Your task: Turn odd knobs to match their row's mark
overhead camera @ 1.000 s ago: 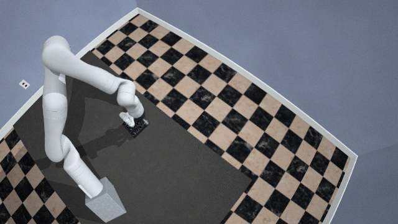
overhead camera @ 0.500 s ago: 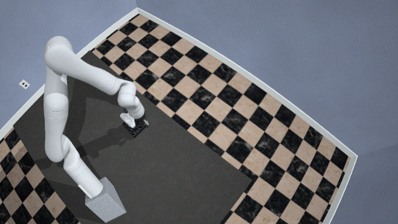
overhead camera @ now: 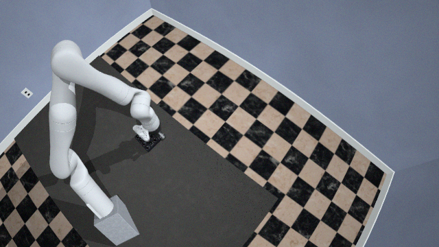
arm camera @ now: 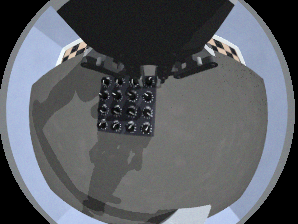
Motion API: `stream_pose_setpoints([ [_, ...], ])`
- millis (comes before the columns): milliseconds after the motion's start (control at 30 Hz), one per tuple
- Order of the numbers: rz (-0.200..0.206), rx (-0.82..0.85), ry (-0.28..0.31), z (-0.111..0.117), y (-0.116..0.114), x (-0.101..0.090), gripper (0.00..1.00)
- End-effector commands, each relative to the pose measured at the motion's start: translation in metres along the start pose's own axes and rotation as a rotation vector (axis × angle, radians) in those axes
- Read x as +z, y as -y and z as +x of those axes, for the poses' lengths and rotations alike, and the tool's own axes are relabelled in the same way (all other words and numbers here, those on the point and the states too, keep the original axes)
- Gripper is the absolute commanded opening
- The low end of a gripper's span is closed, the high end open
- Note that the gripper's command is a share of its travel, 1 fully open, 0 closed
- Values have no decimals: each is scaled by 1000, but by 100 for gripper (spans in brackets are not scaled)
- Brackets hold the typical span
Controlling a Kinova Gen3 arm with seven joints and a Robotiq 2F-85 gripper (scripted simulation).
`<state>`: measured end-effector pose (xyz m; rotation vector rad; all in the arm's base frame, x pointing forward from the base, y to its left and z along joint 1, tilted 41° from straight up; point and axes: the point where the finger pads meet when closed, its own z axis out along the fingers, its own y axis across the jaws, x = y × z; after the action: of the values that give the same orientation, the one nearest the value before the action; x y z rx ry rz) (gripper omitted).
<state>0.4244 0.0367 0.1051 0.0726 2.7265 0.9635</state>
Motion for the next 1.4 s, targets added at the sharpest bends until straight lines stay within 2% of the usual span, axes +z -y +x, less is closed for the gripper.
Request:
stream_pose_setpoints([
  [0, 0, -2, 0, 1, 0, 1, 19],
  [933, 0, -2, 0, 1, 0, 1, 19],
  [967, 0, -2, 0, 1, 0, 1, 8],
  [1367, 0, -2, 0, 0, 0, 1, 8],
])
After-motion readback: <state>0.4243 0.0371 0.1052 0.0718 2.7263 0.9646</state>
